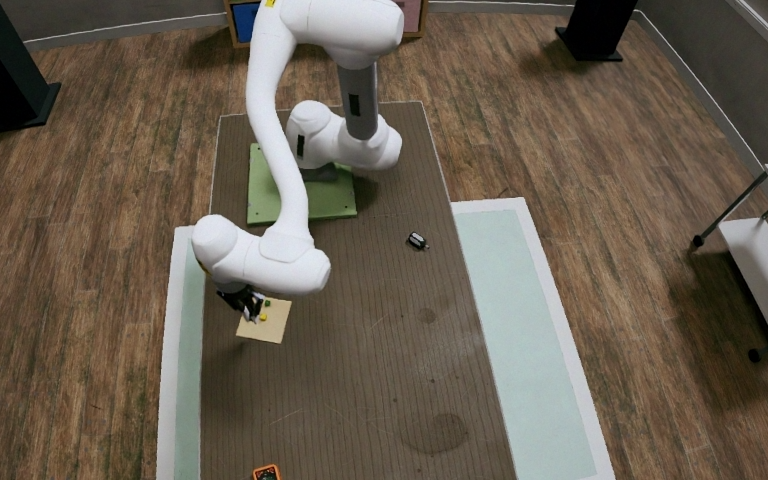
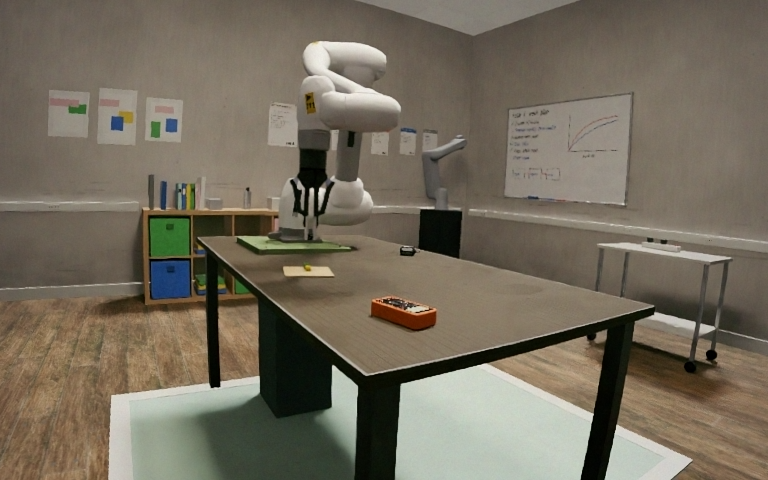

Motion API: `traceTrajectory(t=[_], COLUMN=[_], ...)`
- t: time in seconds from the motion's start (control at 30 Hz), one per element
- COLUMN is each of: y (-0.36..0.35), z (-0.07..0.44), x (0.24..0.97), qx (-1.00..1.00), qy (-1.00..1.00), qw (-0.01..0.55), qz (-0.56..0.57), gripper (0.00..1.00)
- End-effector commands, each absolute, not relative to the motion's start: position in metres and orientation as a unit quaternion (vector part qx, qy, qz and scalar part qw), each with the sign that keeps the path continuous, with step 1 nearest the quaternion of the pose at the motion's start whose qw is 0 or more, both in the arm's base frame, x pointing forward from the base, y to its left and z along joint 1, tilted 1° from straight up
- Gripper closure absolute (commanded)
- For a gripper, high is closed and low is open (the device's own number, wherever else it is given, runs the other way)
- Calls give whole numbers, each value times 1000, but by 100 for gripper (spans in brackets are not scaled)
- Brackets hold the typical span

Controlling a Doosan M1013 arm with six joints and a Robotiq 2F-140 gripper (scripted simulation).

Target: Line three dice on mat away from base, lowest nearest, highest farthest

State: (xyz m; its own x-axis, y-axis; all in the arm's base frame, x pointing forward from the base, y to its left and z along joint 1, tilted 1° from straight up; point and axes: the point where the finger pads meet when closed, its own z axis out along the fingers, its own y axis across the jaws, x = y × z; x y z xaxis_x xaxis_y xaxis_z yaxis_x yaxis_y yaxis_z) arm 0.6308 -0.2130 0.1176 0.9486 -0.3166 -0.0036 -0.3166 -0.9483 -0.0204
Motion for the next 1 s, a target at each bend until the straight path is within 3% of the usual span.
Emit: traceTrajectory(t=[0.0, 0.33, 0.97], y=[-213, -213, -212], z=[118, 108, 34], x=[631, 631, 632], qx=[-987, -987, -987], qy=[160, 161, 161], qw=[10, 10, 10], qz=[-1, 0, 0], gripper=[84, 84, 84])
